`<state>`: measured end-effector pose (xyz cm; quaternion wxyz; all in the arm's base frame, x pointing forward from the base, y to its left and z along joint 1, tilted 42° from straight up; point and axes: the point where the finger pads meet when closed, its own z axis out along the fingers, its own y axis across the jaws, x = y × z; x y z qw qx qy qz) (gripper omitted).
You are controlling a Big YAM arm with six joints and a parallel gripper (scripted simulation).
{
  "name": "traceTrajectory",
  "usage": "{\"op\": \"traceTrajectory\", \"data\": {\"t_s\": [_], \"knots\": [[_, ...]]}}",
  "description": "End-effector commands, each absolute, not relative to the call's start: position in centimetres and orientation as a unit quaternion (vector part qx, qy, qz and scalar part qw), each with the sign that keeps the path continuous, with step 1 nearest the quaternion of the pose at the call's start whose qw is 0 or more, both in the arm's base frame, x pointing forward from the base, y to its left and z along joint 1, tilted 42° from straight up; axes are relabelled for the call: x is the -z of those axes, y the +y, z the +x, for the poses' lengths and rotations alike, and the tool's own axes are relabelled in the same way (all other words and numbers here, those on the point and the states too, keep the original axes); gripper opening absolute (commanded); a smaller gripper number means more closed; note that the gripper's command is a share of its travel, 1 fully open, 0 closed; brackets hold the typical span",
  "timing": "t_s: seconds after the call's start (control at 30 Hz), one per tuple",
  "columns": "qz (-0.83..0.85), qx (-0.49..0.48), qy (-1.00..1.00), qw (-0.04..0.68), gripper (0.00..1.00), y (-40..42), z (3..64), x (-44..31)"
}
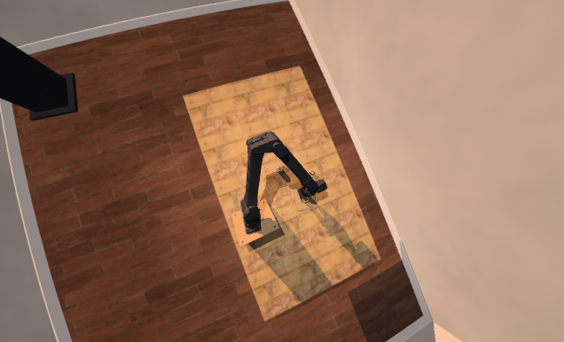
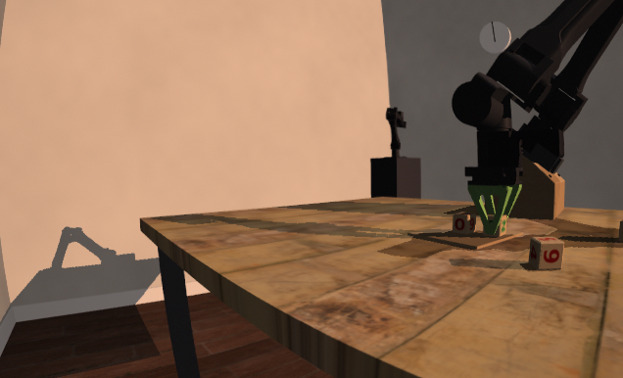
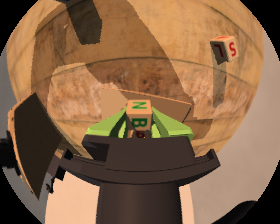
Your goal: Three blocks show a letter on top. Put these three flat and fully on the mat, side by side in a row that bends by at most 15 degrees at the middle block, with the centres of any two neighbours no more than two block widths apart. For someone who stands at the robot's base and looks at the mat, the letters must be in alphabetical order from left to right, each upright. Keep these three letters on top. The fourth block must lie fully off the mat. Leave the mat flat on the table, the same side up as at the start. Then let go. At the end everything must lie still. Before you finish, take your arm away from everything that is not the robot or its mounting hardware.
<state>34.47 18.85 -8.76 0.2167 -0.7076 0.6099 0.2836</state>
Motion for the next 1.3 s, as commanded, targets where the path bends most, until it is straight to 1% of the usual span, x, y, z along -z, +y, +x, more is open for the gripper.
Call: {"op": "traceTrajectory", "data": {"t_s": [0.0, 0.03, 0.07, 0.13, 0.17, 0.23, 0.27, 0.33, 0.37, 0.43, 0.47, 0.8, 0.83, 1.27], "knots": [[-0.711, -0.276, 0.604, 0.229, 0.26, 19.66, 36.07, 8.32], [-0.711, -0.276, 0.604, 0.229, 0.26, 19.66, 36.07, 8.32], [-0.711, -0.276, 0.604, 0.229, 0.30, 19.66, 36.07, 8.32], [-0.711, -0.276, 0.604, 0.229, 0.30, 19.66, 36.07, 8.32], [-0.711, -0.276, 0.604, 0.229, 0.34, 19.66, 36.07, 8.32], [-0.711, -0.276, 0.604, 0.229, 0.34, 19.66, 36.07, 8.32], [-0.711, -0.276, 0.604, 0.229, 0.38, 19.66, 36.07, 8.32], [-0.711, -0.276, 0.604, 0.229, 0.38, 19.66, 36.07, 8.32], [-0.711, -0.276, 0.604, 0.229, 0.42, 19.66, 36.07, 8.32], [-0.711, -0.276, 0.604, 0.229, 0.42, 19.66, 36.07, 8.32], [-0.711, -0.276, 0.604, 0.229, 0.46, 19.66, 36.07, 8.32], [-0.711, -0.276, 0.604, 0.229, 0.46, 19.66, 36.07, 8.32], [-0.711, -0.276, 0.604, 0.229, 0.70, 19.66, 36.07, 8.32], [-0.712, -0.276, 0.604, 0.229, 0.70, 19.66, 36.07, 8.32]]}}
